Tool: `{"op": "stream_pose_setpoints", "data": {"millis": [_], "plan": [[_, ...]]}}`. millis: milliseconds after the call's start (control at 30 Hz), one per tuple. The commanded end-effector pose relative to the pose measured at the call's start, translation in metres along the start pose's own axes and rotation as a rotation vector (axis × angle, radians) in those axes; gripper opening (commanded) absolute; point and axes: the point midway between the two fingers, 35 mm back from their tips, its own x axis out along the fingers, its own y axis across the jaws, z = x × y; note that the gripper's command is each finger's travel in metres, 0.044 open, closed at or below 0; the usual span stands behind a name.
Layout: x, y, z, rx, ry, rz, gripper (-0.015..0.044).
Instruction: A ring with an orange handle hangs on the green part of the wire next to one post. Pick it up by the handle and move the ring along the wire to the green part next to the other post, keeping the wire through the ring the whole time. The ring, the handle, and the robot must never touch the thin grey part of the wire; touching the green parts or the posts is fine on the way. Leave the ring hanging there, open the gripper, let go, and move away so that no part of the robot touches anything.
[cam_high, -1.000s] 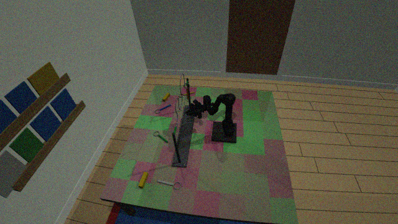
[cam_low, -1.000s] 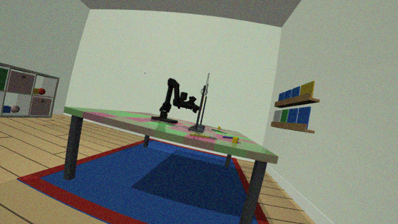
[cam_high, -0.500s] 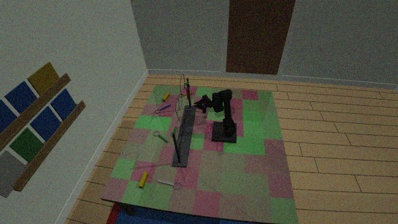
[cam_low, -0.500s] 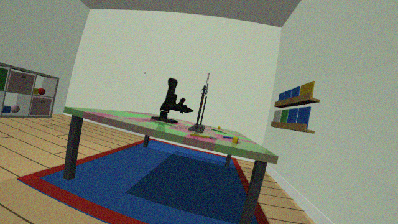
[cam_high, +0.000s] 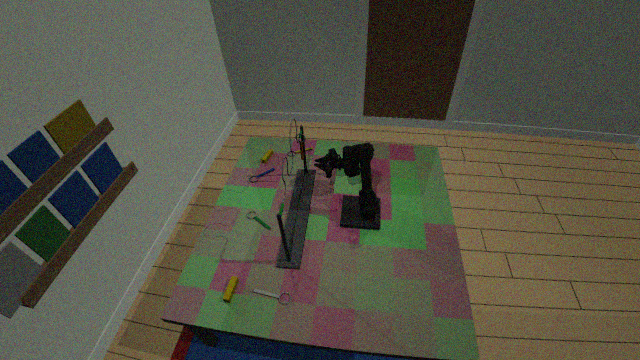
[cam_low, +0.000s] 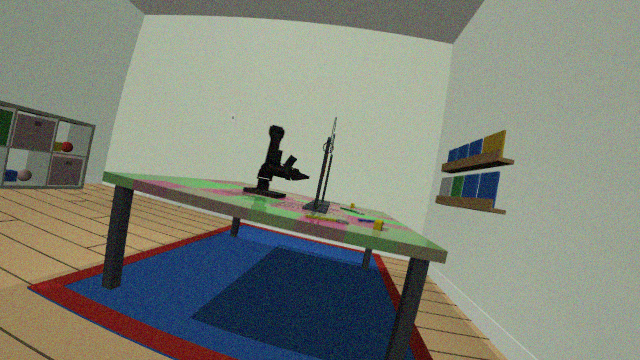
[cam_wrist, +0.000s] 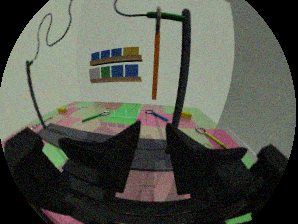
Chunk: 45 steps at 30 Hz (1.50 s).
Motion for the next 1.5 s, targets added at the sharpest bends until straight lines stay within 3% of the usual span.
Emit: {"op": "stream_pose_setpoints", "data": {"millis": [0, 1467], "plan": [[0.025, 0.000, 0.031, -0.026, -0.011, 0.000, 0.0160], [0.086, -0.002, 0.039, -0.027, -0.018, 0.000, 0.0160]]}}
